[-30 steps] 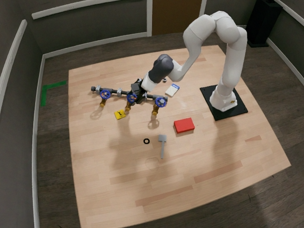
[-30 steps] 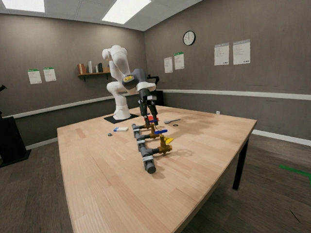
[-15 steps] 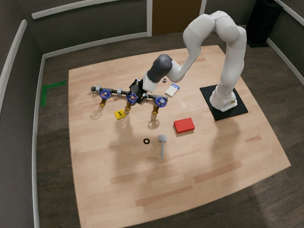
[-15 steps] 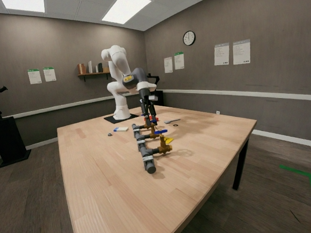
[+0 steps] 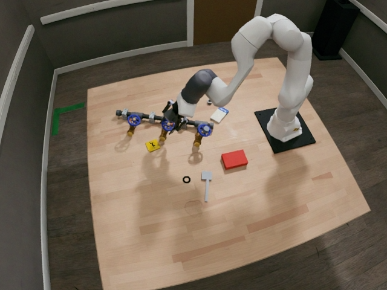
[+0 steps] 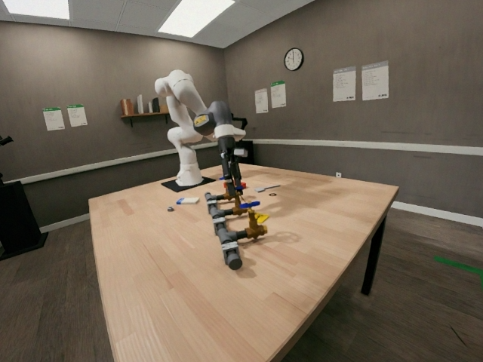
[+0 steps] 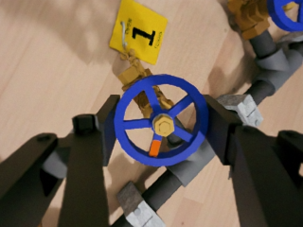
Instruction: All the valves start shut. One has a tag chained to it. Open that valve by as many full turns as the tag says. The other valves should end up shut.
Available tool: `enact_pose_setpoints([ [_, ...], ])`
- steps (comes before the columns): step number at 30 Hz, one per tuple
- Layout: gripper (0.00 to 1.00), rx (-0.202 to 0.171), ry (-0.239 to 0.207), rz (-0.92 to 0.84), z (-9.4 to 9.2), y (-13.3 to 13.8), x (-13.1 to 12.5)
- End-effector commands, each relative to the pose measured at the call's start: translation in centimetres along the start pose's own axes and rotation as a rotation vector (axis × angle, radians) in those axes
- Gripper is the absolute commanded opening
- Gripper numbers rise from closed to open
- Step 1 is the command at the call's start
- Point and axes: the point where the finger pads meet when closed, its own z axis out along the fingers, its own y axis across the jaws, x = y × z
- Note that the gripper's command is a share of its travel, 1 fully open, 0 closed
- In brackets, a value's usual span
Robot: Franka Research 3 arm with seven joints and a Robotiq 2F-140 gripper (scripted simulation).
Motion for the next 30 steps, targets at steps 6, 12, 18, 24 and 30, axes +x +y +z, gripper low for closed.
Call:
enact_pose_setpoints([
  [6,0.10,0.096,-0.048,-0.198,-0.09,-0.01,0.04],
  [12,0.10,0.096,-0.048,-0.198,-0.09,-0.01,0.04],
  [18,0.10,0.096,-0.048,-0.198,-0.09,-0.01,0.04],
  [24,0.10,0.096,-0.048,-0.198,-0.09,-0.01,0.04],
  [30,1.00,0.096,-0.048,-0.198,-0.09,-0.01,0.04],
])
